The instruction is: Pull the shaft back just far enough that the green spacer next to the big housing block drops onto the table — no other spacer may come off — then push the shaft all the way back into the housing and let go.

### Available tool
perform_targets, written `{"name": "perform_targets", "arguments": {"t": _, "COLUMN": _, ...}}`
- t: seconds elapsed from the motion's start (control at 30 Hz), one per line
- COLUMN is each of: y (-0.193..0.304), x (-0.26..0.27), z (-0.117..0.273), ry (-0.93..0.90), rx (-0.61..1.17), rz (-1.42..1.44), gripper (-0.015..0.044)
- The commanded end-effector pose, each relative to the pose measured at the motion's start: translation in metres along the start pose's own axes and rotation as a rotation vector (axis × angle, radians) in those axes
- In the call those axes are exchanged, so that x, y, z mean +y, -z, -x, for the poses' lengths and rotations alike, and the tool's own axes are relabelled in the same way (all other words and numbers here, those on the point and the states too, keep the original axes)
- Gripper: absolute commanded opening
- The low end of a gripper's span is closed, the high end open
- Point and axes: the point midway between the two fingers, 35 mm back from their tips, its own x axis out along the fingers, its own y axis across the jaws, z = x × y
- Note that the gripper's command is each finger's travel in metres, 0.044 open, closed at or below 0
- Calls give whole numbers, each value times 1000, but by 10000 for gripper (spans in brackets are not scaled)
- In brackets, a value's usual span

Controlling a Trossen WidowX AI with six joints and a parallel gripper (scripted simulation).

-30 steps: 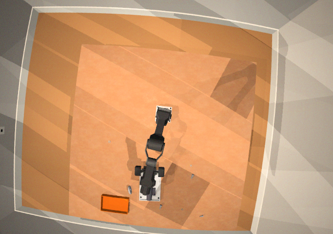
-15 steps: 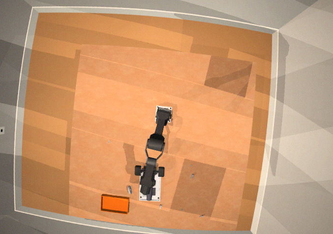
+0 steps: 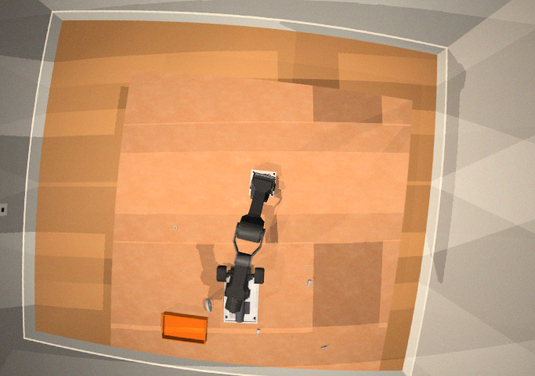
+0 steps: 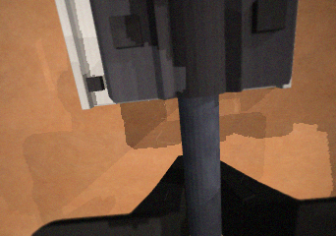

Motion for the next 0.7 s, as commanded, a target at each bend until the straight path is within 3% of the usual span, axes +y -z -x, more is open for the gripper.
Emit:
{"name": "perform_targets", "arguments": {"t": 0.0, "y": 1, "x": 0, "z": 1, "ry": 0, "rx": 0, "rz": 5, "gripper": 0}}
{"name": "perform_targets", "arguments": {"t": 0.67, "y": 3, "x": 0, "z": 1, "ry": 0, "rx": 0, "rz": 5, "gripper": 0}}
